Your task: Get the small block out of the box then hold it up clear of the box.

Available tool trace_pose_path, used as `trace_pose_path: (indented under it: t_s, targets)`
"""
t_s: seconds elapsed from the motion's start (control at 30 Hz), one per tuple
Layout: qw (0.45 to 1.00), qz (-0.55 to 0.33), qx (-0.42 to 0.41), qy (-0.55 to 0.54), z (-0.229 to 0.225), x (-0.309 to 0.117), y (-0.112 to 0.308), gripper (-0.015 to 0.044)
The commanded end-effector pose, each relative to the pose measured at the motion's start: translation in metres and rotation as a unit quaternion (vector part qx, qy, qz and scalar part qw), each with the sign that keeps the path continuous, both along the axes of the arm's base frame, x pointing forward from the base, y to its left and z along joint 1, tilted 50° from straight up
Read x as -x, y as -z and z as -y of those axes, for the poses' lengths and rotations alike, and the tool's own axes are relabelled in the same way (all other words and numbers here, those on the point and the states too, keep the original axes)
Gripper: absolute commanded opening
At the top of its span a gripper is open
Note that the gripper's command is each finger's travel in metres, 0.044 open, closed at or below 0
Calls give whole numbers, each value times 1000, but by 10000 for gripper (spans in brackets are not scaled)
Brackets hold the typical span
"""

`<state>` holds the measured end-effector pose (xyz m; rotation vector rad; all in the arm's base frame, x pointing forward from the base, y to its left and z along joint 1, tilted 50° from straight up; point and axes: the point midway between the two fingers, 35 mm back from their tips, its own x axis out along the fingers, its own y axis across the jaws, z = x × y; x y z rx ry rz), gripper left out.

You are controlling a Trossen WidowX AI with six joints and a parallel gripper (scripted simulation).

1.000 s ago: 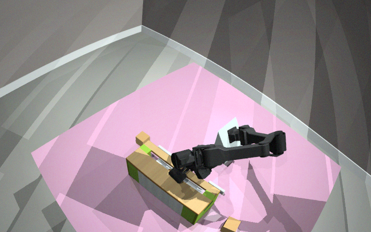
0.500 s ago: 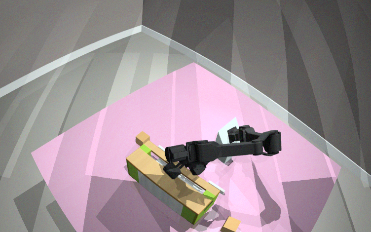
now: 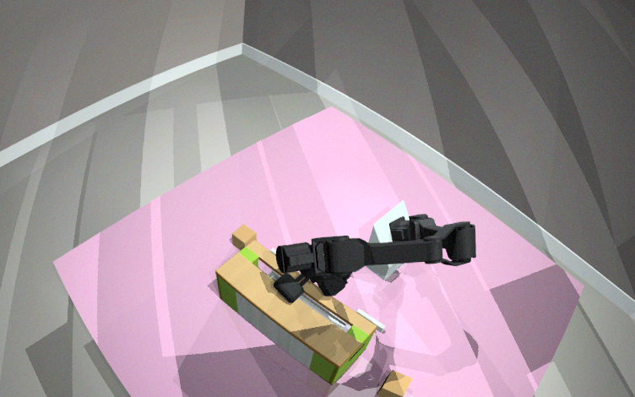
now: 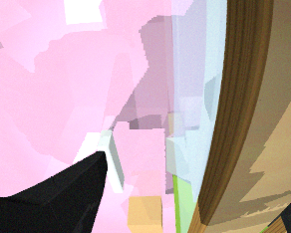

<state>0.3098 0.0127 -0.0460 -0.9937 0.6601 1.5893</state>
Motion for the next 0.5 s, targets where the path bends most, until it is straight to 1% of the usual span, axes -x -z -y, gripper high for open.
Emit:
trace_pose_path:
  t_s: [0.0, 0.47]
  targets:
    - [1000, 1, 1, 0, -5, 2, -7, 400]
    - [1000, 1, 1, 0, 3, -1, 2, 400]
